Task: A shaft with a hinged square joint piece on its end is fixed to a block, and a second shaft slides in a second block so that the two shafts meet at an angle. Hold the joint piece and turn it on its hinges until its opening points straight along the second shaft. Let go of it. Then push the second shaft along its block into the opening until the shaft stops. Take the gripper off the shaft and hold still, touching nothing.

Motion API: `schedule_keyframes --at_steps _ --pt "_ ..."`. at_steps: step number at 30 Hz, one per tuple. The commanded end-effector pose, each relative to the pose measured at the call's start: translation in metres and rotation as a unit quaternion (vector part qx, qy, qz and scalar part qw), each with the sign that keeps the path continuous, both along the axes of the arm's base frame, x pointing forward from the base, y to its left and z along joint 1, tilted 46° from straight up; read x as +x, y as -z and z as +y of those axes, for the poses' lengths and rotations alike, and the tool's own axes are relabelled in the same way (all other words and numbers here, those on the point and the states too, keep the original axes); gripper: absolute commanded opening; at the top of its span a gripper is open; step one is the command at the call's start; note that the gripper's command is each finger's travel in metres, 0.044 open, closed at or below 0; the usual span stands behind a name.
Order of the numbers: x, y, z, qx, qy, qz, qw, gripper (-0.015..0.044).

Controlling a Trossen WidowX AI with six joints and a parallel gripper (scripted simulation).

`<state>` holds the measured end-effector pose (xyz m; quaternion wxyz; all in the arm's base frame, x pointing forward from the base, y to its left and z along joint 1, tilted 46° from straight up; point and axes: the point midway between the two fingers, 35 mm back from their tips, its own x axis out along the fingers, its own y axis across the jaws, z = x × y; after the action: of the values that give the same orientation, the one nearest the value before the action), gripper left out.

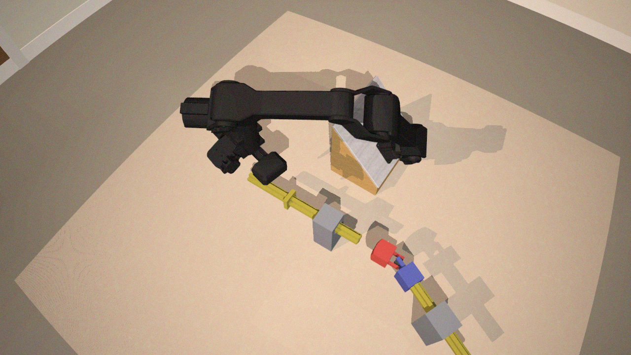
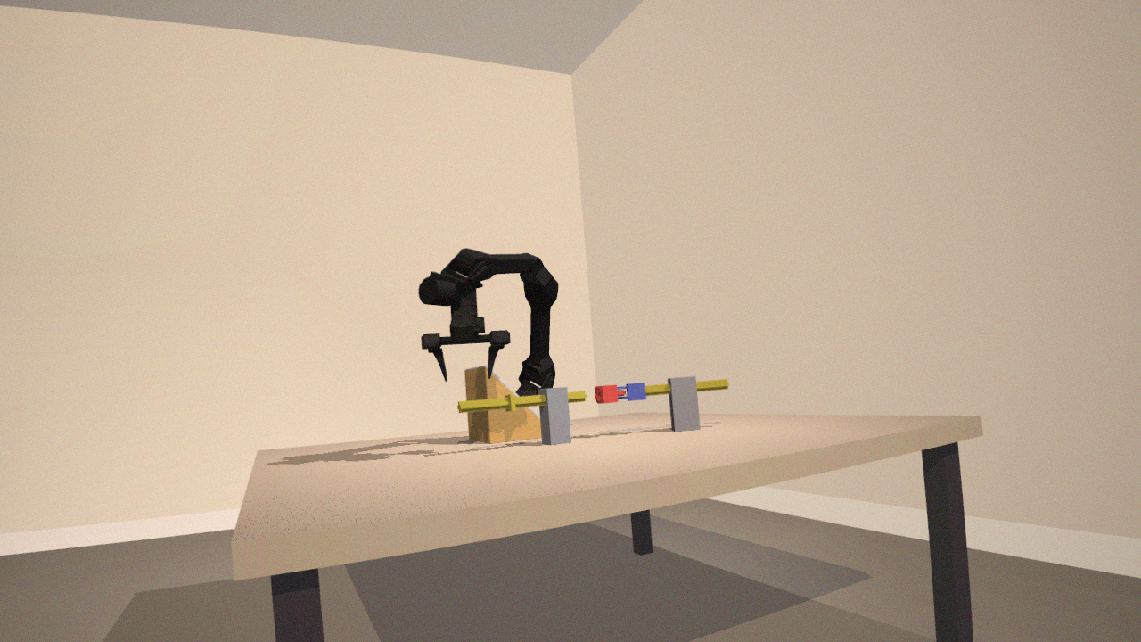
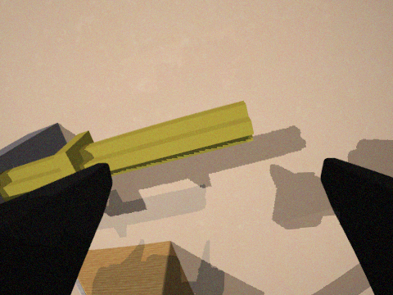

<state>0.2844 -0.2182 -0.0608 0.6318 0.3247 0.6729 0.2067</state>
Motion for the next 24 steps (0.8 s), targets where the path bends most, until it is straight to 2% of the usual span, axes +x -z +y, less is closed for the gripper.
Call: schedule_keyframes --at_steps 1,12,24 --pt "0.0 0.005 0.005 0.005 0.043 0.039 0.998 0.044" --pt "0.0 0.017 0.016 0.009 0.18 0.164 0.97 0.044" --pt "-0.001 0.03 0.029 0.016 0.32 0.295 0.9 0.044"
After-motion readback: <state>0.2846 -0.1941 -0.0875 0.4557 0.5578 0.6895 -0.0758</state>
